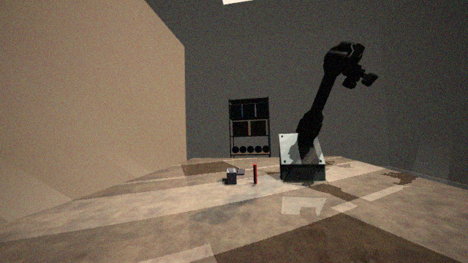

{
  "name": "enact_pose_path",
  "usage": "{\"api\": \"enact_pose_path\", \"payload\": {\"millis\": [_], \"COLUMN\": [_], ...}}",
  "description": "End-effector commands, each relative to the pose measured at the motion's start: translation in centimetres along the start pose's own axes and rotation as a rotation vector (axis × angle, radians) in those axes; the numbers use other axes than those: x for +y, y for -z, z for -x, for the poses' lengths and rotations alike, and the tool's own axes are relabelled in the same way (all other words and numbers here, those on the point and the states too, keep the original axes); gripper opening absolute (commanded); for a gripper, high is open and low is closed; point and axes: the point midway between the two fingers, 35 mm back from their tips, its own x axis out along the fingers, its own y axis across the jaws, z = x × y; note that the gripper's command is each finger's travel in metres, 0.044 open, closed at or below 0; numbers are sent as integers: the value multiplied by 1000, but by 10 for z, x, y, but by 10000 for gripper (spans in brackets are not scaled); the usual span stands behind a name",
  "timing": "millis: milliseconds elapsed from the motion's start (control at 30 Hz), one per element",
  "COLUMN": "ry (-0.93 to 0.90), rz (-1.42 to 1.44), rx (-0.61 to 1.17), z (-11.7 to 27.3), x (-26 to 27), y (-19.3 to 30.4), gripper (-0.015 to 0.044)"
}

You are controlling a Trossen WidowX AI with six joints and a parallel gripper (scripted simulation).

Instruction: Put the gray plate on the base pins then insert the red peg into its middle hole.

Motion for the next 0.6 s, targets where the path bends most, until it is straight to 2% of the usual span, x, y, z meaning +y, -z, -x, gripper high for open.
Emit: {"api": "enact_pose_path", "payload": {"millis": [0,100,333,433,567], "ry": [0,51,244,311,351], "rz": [0,-46,-248,-199,-270], "rx": [0,-23,-188,-261,-353], "z": [0,11,70,99,127], "x": [0,-23,-115,-133,-158], "y": [0,-11,-72,-100,-129], "gripper": [426,440,440,440,440]}}
